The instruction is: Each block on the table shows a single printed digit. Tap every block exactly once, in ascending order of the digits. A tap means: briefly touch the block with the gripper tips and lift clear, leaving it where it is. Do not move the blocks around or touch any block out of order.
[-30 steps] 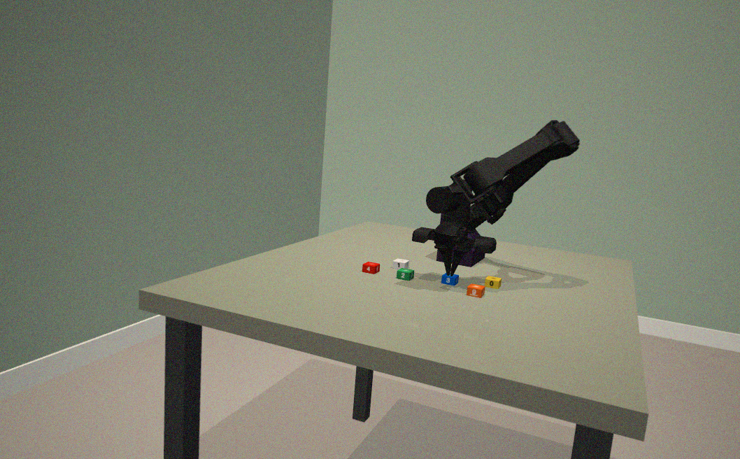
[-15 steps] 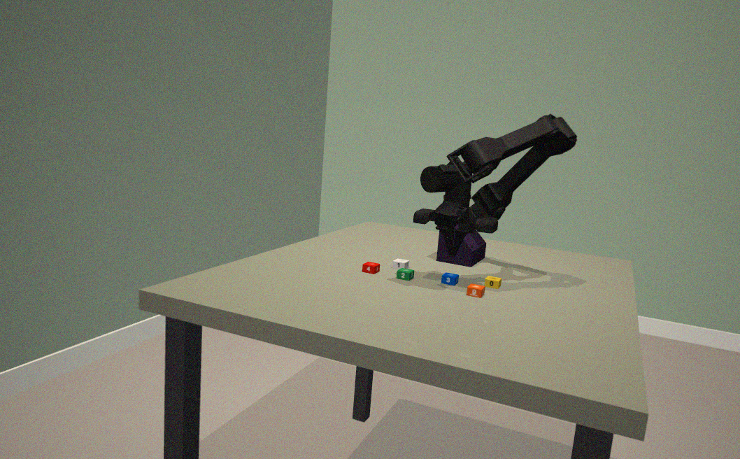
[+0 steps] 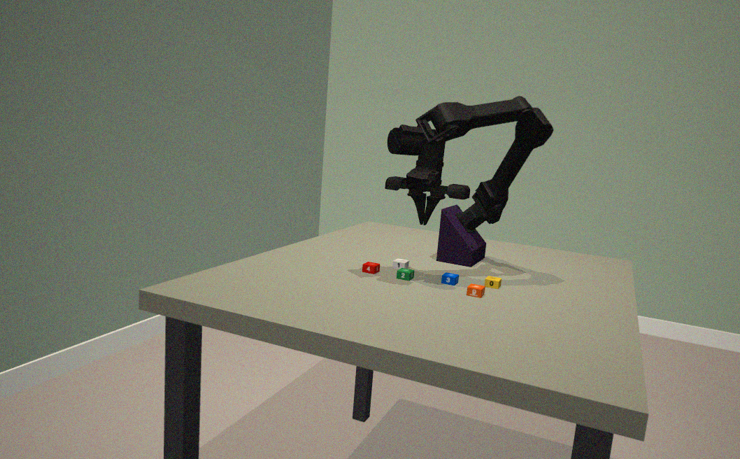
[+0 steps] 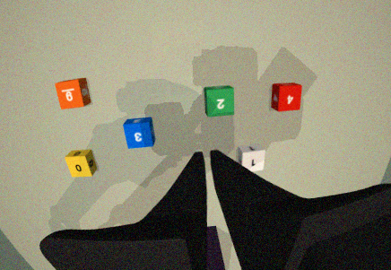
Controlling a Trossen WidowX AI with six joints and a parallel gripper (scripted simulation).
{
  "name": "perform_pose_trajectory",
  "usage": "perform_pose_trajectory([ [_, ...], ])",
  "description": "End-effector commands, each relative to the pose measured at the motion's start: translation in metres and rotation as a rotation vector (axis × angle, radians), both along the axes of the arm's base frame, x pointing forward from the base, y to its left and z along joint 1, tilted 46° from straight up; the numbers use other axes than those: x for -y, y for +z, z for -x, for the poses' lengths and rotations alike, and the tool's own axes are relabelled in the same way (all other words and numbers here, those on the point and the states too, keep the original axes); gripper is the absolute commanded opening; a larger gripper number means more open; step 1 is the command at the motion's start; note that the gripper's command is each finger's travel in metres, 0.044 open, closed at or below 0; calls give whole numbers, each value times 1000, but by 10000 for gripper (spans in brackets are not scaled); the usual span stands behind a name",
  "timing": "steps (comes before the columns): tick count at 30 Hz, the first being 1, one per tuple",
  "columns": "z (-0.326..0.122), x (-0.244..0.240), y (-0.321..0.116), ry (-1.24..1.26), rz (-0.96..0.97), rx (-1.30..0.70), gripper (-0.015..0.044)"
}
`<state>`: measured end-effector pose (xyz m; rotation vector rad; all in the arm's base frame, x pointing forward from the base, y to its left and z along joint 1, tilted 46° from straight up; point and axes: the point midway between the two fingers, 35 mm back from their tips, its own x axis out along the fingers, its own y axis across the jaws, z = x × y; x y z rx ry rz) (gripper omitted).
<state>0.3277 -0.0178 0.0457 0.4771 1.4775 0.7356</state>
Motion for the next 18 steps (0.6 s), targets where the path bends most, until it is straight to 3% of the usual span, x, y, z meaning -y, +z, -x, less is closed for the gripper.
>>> perform_pose_trajectory([
  [1, -10, 38, -39, -5, 0, -16, 20],
  [5, -15, 77, -85, -3, -3, -14, 20],
  [9, -15, 84, -94, -2, -4, -14, 20],
  [18, -10, 26, -151, -2, -8, -13, 20],
])
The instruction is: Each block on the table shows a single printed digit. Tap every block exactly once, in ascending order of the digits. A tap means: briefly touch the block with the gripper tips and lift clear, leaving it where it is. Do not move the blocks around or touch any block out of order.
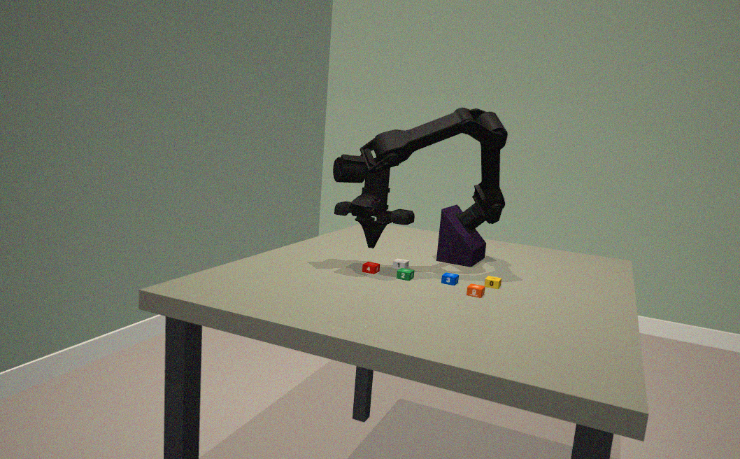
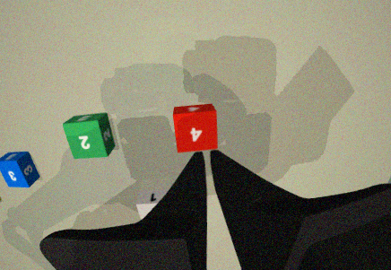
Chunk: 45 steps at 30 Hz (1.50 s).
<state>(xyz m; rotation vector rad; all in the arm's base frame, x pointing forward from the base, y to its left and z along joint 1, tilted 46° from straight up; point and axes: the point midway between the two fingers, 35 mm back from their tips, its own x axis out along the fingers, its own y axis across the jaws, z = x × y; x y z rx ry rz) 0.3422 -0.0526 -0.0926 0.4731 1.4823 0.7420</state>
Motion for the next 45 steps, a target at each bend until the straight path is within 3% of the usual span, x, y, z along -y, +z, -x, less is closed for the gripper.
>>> perform_pose_trajectory([
  [1, 5, -9, -12, -10, -7, -10, 20],
  [27, 7, -30, -34, -10, -9, -10, 20],
  [36, 4, -7, -11, -10, -7, -10, 20],
  [41, -1, 42, 37, -12, -3, -10, 20],
  [45, -1, 49, 45, -10, -4, -11, 20],
])
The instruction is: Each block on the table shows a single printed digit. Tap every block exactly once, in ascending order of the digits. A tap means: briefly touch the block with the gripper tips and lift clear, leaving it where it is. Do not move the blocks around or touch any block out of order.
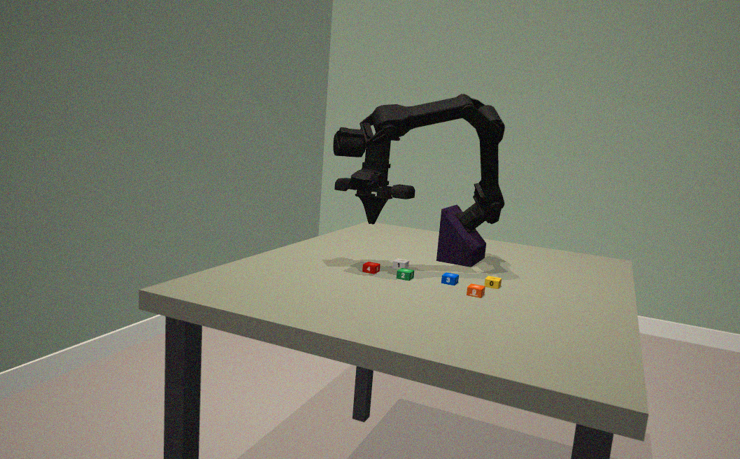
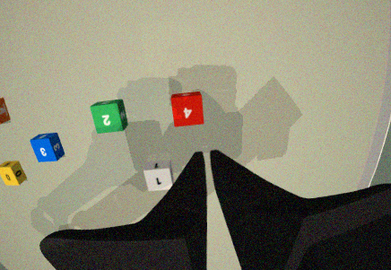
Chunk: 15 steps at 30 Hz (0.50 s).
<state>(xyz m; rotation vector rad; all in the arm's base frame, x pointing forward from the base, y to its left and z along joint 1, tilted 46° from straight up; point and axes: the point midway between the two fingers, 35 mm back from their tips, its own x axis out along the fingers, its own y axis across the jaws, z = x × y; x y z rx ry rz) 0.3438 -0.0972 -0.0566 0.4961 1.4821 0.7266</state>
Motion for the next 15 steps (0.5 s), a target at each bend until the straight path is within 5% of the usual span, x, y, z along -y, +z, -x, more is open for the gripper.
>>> perform_pose_trajectory([
  [1, 1, 4, 9, 12, 1, -2, 20],
  [15, -21, -133, 148, -9, 14, -3, 20],
])
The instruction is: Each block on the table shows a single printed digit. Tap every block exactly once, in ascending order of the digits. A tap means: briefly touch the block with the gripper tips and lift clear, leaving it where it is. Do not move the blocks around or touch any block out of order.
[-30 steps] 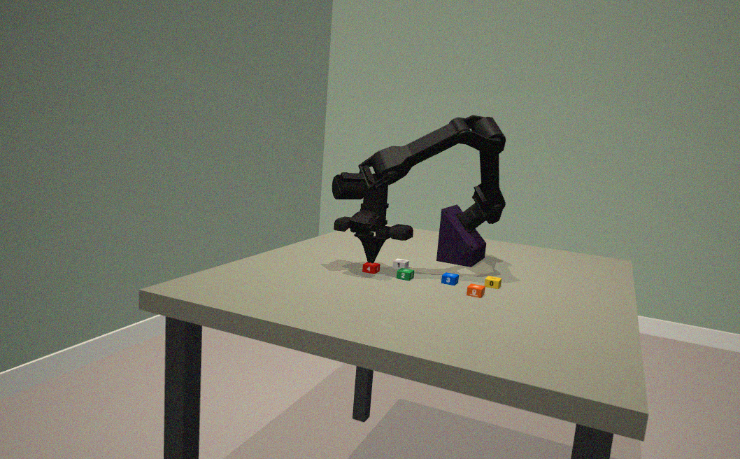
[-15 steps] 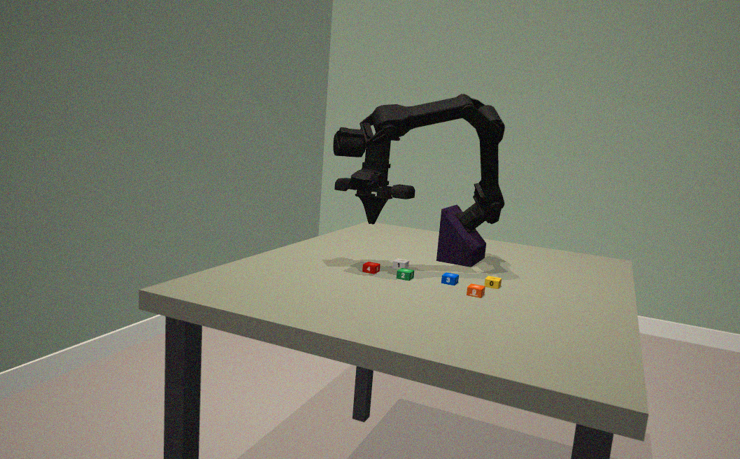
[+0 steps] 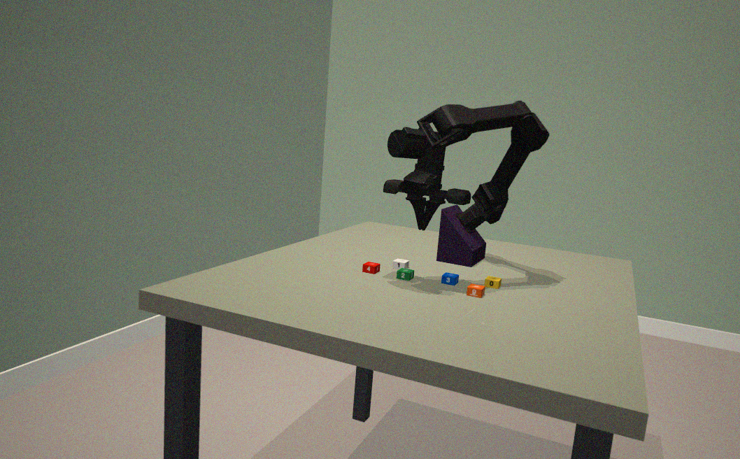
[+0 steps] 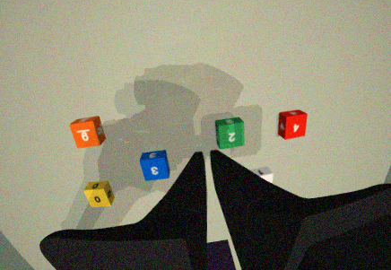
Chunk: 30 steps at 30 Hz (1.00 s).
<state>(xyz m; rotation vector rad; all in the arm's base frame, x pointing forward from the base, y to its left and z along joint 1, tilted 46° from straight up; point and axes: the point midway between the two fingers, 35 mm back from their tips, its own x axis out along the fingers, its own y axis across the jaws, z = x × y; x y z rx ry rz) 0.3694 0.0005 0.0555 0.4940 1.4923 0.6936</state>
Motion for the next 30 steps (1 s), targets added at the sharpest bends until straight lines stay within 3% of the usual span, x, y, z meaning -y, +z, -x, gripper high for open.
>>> perform_pose_trajectory([
  [1, 8, -50, 49, 11, -14, 7, 20],
  [5, 25, -93, 90, 27, -34, 5, 20],
  [10, 27, -97, 95, 29, -37, 5, 20],
  [17, 33, -153, 41, 29, -41, 6, 20],
  [30, 34, -164, 31, 29, -41, 6, 20],
])
